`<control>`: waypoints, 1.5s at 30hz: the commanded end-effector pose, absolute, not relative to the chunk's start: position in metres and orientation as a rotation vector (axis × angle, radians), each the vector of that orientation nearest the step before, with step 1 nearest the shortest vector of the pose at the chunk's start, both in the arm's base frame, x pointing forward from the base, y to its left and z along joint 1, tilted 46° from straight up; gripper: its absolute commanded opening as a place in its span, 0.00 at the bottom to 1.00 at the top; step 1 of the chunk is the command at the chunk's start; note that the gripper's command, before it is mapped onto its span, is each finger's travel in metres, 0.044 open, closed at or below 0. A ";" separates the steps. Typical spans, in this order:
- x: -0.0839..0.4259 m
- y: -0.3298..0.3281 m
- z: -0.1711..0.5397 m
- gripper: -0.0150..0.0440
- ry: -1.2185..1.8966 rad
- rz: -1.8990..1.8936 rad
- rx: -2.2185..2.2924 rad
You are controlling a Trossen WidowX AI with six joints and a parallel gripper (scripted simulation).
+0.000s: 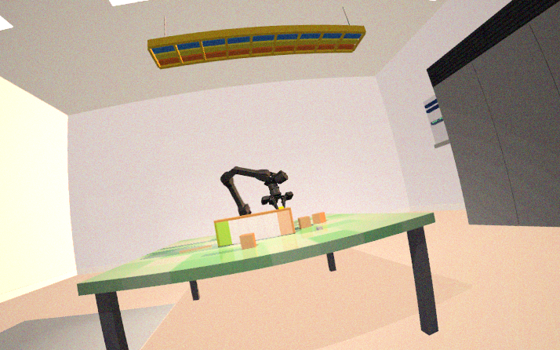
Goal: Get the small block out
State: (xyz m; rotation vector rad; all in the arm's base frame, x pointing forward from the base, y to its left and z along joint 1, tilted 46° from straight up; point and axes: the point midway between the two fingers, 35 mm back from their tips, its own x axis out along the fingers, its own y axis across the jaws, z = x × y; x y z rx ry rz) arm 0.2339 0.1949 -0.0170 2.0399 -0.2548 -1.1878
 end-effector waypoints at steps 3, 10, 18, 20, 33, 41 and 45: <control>0.218 0.208 0.004 0.25 -0.078 -1.193 1.939; 0.198 0.220 0.027 0.25 0.118 -1.175 1.824; 0.197 0.220 0.028 0.25 0.123 -1.174 1.821; 0.197 0.220 0.028 0.25 0.123 -1.174 1.821; 0.197 0.220 0.028 0.25 0.123 -1.174 1.821; 0.197 0.220 0.028 0.25 0.123 -1.174 1.821; 0.197 0.220 0.028 0.25 0.123 -1.174 1.821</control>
